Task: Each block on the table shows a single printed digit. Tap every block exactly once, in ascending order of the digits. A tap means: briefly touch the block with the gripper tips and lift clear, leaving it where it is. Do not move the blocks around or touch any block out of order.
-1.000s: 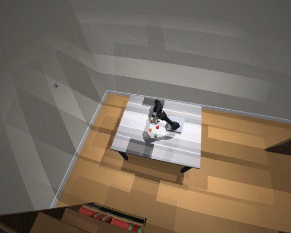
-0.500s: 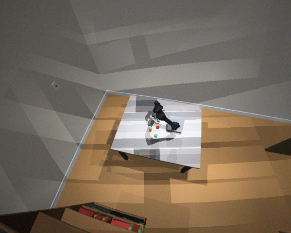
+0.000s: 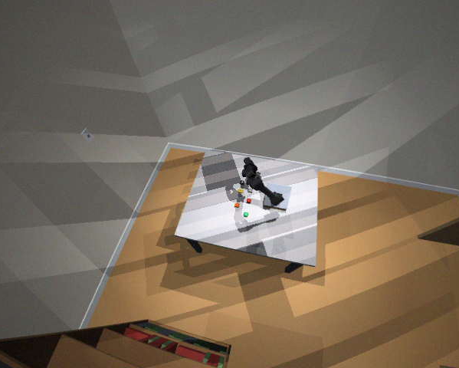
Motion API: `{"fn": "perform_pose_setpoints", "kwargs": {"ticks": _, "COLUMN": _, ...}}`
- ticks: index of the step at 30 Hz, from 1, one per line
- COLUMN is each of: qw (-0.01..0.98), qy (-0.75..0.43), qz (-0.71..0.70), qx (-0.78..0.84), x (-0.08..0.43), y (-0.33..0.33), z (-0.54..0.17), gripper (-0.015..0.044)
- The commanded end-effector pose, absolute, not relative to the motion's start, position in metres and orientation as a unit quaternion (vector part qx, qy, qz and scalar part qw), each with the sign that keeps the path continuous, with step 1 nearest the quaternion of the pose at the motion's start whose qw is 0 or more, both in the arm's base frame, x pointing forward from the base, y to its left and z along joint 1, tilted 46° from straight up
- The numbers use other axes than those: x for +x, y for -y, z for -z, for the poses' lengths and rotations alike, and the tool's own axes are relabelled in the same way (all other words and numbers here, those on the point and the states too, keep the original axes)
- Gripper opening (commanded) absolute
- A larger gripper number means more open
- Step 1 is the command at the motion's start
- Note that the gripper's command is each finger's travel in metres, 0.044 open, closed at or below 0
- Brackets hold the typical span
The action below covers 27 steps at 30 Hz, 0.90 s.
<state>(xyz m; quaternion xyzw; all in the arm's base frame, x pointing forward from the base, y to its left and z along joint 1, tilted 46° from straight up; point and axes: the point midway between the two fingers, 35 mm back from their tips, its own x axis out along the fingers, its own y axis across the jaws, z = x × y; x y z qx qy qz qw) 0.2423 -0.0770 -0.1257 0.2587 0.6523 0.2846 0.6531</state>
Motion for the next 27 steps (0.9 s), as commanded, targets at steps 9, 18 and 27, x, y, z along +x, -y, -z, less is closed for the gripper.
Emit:
{"fn": "perform_pose_setpoints", "kwargs": {"ticks": 9, "qw": 0.660, "qy": -0.658, "qz": -0.267, "qx": 0.244, "x": 0.298, "y": 0.007, "z": -0.018, "gripper": 0.0309}}
{"fn": "perform_pose_setpoints", "kwargs": {"ticks": 18, "qw": 0.655, "qy": -0.653, "qz": -0.282, "qx": 0.254, "x": 0.262, "y": -0.089, "z": -0.151, "gripper": 0.0400}}
{"fn": "perform_pose_setpoints", "kwargs": {"ticks": 27, "qw": 0.650, "qy": -0.653, "qz": -0.291, "qx": 0.260, "x": 0.236, "y": -0.112, "z": -0.183, "gripper": 0.0400}}
